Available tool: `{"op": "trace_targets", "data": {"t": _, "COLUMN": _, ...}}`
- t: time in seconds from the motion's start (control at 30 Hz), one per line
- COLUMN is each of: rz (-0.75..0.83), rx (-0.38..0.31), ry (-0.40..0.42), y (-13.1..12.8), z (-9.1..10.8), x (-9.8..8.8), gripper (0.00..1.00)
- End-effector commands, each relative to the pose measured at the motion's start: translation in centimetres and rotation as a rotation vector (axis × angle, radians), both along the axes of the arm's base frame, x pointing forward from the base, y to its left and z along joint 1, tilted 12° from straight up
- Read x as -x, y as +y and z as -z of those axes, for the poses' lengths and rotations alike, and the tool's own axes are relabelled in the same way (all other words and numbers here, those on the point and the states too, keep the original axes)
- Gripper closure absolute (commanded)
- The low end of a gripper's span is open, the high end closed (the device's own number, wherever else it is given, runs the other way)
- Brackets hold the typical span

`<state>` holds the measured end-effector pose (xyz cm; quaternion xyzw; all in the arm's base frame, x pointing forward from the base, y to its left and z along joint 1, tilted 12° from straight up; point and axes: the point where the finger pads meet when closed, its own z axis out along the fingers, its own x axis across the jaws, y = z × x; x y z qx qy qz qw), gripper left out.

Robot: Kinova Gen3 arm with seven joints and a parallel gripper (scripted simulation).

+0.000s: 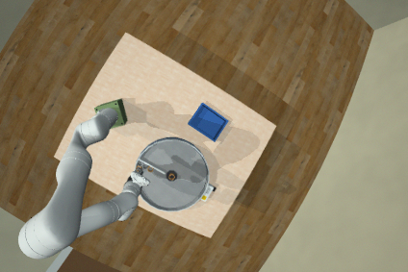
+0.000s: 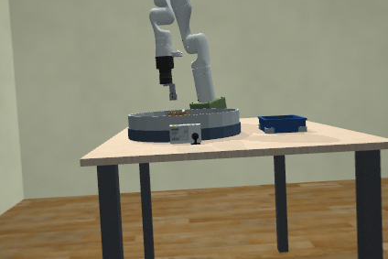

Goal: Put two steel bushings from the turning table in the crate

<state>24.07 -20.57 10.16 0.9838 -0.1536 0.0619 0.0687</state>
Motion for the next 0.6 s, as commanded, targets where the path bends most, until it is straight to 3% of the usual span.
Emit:
{"op": "trace_targets", "data": {"t": 0.0, "rz": 0.013, "rx": 0.012, "ry": -0.018, "y": -0.7, "z": -1.0, "x": -0.1, "gripper": 1.00}}
{"op": "trace_targets", "data": {"t": 0.33, "rz": 0.013, "rx": 0.012, "ry": -0.018, "y": -0.7, "z": -1.0, "x": -0.1, "gripper": 1.00}}
{"op": "trace_targets", "data": {"t": 0.5, "rz": 0.008, "rx": 0.012, "ry": -0.018, "y": 4.4, "z": -0.5, "x": -3.2, "gripper": 1.00}}
{"op": "trace_targets", "data": {"t": 0.57, "rz": 0.008, "rx": 0.012, "ry": -0.018, "y": 4.4, "z": -0.5, "x": -3.2, "gripper": 1.00}}
